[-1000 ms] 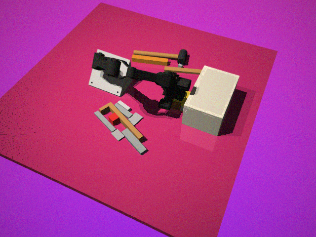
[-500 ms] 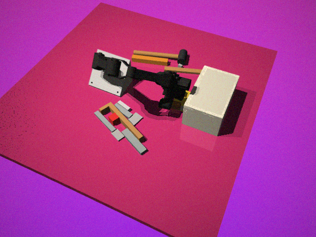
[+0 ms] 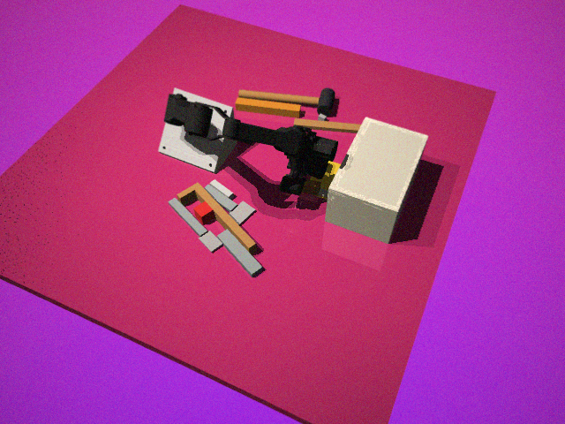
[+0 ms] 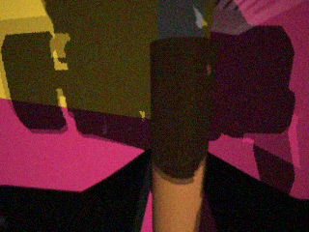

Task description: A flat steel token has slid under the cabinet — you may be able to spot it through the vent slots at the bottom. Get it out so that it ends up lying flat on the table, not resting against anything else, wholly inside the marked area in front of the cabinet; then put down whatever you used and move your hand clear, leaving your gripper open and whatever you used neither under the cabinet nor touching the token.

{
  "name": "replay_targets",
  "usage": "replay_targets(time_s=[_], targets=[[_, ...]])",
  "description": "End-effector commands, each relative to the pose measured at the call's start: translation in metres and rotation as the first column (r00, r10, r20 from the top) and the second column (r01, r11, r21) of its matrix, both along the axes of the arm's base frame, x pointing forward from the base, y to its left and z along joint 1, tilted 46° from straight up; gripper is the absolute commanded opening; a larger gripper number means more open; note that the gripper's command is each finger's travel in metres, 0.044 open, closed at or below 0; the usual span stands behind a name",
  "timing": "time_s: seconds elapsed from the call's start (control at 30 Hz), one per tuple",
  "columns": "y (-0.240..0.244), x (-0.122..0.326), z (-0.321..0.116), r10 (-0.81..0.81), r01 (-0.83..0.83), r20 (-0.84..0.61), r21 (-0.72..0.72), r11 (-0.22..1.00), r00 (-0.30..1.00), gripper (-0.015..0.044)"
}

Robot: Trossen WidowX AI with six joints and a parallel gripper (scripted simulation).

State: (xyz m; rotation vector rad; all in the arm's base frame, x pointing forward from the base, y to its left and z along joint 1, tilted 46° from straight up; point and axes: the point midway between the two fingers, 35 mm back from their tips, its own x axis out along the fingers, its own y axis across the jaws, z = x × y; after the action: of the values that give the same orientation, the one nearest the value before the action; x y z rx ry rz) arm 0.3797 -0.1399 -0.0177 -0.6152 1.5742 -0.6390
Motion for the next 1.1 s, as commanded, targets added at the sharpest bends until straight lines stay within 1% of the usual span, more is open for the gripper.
replay_targets(time_s=[0.0, 1.07], targets=[[0.0, -0.006, 0.0, 0.002, -0.002, -0.008, 0.002, 1.0, 1.0, 0.0], [0.001, -0.036, 0.002, 0.002, -0.002, -0.009, 0.002, 1.0, 1.0, 0.0]])
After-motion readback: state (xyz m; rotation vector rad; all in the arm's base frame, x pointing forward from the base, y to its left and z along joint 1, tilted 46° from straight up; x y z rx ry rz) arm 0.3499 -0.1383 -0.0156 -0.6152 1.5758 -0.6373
